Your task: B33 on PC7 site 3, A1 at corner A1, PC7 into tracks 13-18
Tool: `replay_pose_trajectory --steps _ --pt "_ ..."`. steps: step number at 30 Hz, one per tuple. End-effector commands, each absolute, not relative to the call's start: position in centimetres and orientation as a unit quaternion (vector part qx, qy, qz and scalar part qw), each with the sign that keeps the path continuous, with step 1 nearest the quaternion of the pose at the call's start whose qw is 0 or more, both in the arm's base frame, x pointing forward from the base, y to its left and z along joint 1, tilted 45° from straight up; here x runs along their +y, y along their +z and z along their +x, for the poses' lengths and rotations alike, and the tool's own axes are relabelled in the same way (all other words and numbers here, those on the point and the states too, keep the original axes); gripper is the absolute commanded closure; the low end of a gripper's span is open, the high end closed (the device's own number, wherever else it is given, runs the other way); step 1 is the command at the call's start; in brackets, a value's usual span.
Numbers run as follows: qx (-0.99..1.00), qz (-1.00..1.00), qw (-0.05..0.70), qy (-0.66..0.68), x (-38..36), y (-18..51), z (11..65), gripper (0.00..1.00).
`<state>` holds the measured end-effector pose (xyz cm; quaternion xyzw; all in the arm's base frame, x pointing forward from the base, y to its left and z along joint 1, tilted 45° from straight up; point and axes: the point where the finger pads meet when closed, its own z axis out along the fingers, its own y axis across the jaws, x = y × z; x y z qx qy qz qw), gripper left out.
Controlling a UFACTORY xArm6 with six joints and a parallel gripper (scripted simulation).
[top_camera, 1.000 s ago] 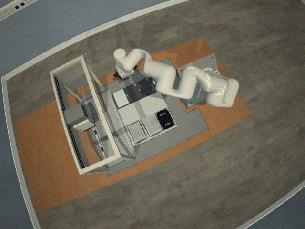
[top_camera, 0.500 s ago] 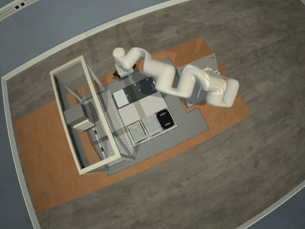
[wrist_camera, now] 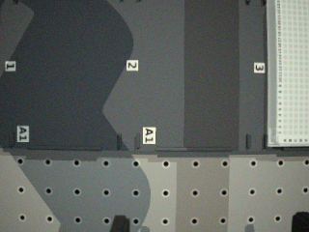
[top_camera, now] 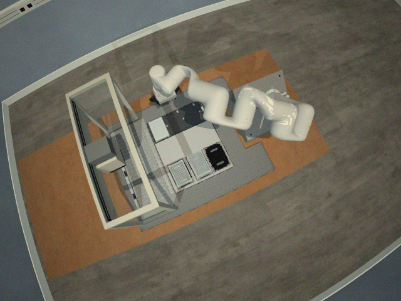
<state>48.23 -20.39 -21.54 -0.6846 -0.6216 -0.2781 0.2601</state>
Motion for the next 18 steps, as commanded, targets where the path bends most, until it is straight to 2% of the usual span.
replay_pose_trajectory --steps 1,18 --pt "-0.622 -0.685 0.258 -0.279 -20.3 -21.7 48.4 0.0" --pt "-0.622 -0.685 0.258 -0.279 -18.5 -23.5 48.6 0.0"
